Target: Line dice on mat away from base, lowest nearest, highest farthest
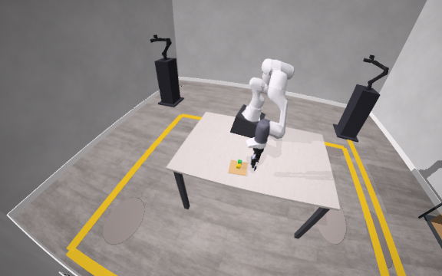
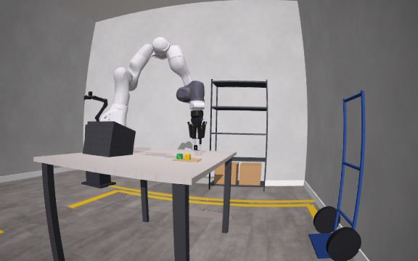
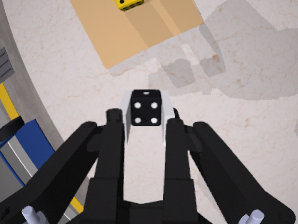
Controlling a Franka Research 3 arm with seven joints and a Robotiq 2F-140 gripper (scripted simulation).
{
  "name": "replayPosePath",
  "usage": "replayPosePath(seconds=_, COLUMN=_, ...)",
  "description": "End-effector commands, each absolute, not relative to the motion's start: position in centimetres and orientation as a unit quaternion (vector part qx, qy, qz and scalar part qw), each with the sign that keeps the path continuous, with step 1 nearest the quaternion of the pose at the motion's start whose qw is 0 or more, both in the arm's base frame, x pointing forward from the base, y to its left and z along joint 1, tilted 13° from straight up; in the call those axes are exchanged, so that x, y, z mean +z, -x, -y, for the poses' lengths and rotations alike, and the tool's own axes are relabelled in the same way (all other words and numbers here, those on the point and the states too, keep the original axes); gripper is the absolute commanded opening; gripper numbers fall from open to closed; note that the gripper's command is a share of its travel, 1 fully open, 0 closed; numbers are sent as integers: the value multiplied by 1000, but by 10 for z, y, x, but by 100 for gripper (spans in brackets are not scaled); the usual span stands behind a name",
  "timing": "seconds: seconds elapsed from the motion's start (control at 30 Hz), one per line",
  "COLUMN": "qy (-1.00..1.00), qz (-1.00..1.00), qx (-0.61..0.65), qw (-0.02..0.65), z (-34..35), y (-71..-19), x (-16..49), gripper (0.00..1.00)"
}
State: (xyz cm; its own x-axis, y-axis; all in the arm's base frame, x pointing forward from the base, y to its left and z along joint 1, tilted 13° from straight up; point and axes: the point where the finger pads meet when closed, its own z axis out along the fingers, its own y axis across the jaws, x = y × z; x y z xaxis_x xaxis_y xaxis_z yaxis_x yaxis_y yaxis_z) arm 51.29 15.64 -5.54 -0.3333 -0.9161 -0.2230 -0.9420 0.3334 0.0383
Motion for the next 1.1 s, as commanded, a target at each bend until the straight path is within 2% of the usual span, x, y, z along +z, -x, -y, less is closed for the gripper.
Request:
replayPosePath(seconds=0.0, qy=569, qz=-814, qx=88, qw=71, z=-153, y=-504, x=-42, gripper=16)
replayPosePath(seconds=0.23, qy=569, qz=-814, qx=88, qw=71, z=-145, y=-504, x=-9, gripper=16)
replayPosePath(seconds=0.63, qy=567, qz=-816, qx=88, qw=70, z=-144, y=-504, x=-8, gripper=16)
replayPosePath(seconds=1.07, qy=396, qz=-911, qx=102, qw=50, z=-107, y=-517, x=-17, gripper=16)
